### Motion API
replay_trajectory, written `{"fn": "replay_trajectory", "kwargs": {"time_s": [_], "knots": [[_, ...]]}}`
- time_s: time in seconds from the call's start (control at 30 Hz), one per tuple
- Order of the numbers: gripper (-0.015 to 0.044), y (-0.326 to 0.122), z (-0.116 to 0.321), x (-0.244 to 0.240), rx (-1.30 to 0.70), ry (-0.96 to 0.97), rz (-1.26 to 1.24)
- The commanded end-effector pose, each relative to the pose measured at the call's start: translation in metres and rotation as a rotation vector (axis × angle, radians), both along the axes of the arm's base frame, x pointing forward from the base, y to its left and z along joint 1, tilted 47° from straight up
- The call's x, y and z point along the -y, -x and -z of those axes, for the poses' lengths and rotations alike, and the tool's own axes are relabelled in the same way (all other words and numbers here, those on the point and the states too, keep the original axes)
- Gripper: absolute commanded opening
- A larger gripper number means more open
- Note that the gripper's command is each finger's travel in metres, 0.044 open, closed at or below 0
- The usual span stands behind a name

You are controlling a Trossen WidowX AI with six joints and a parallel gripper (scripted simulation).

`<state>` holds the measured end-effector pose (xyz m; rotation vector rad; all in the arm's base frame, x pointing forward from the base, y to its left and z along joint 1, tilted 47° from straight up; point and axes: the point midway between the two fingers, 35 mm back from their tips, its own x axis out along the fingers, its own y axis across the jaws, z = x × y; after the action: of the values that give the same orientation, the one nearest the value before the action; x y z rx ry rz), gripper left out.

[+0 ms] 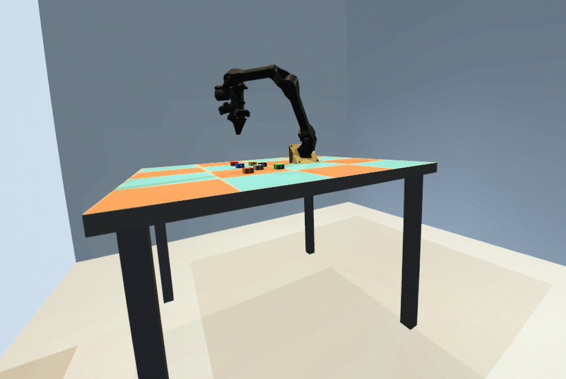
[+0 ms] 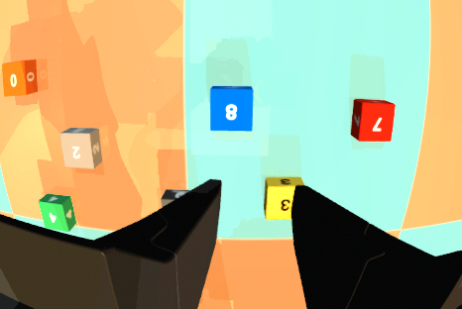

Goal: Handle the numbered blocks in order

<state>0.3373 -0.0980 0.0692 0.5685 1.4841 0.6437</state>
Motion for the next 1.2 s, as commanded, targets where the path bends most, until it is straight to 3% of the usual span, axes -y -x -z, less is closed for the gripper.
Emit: {"fn": "replay_trajectory", "kwargs": {"time_s": [0.0,0.17,0.4,0.77,1.17], "knots": [[0.0120,-0.010,0.048,0.036,0.009,-0.004,-0.030],[0.0120,-0.013,0.099,0.065,0.020,-0.016,-0.066],[0.0120,-0.012,0.101,0.066,0.021,-0.016,-0.067],[0.0400,-0.009,0.158,0.008,0.023,-0.019,-0.067],[0.0400,-0.009,0.166,0.001,0.023,-0.019,-0.067]]}}
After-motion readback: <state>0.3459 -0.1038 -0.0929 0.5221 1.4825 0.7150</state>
